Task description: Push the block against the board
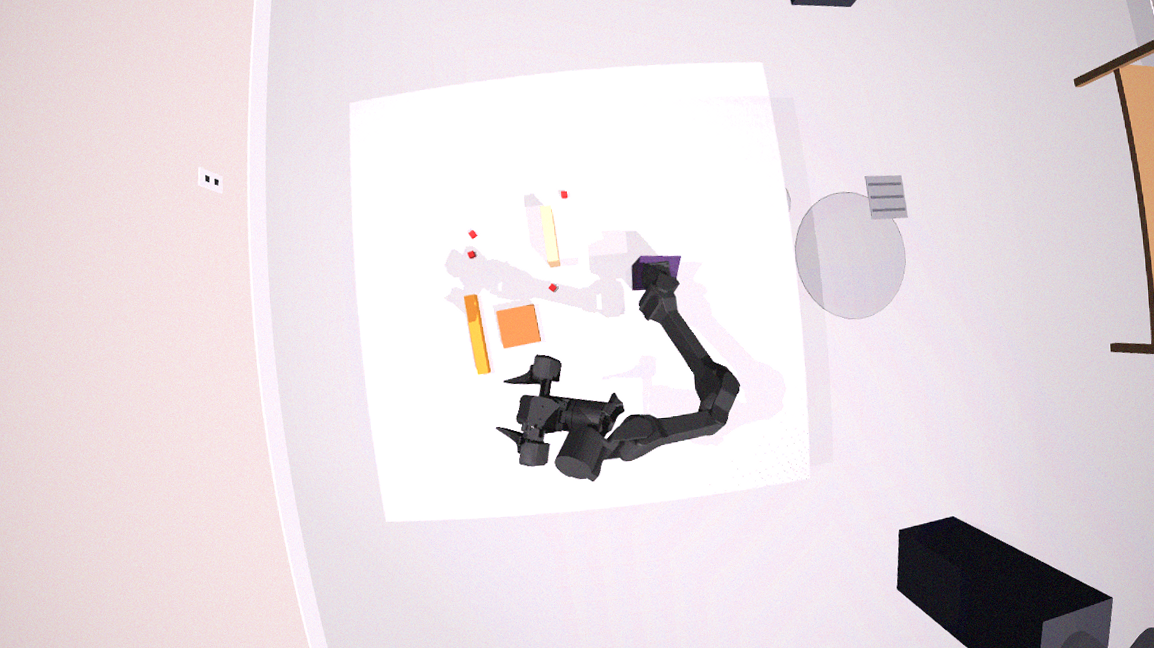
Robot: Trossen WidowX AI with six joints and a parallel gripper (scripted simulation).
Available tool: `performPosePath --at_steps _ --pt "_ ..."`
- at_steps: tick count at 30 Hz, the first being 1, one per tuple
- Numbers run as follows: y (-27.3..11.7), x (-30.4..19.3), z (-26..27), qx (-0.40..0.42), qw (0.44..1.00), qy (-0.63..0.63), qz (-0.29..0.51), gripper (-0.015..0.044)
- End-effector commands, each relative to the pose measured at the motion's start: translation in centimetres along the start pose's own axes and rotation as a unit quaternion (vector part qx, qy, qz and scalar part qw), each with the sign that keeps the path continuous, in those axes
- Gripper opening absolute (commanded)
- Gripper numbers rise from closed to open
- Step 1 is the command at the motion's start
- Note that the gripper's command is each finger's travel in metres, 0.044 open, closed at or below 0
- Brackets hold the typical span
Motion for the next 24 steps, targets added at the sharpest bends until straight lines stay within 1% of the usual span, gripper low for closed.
performPosePath --at_steps 1,3,5,10,15,24 --pt "0.0 0.0 0.0 0.0 1.0 0.0 0.0 0.0374" --pt "0.1 0.1 -0.1 -0.002 1.0 -0.001 0.0 0.0321" --pt "1.1 0.7 -1.2 -0.022 1.0 -0.013 0.004 0.0269" --pt "4.4 2.8 -5.7 -0.091 0.994 -0.053 0.028 0.0137" --pt "7.0 4.4 -10.8 -0.152 0.982 -0.09 0.068 0.0006" --pt "9.9 5.8 -20.5 -0.231 0.946 -0.144 0.174 0.0"
Point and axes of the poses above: the point midway between the two fingers, 35 mm back from their tips, its own y axis out along the fingers, its own z axis across the jaws, x = y × z, the point moved 6 cm from there along -y, back along the fingers, and after that the axes turned 12 degrees about y, right-handed, at the moved point
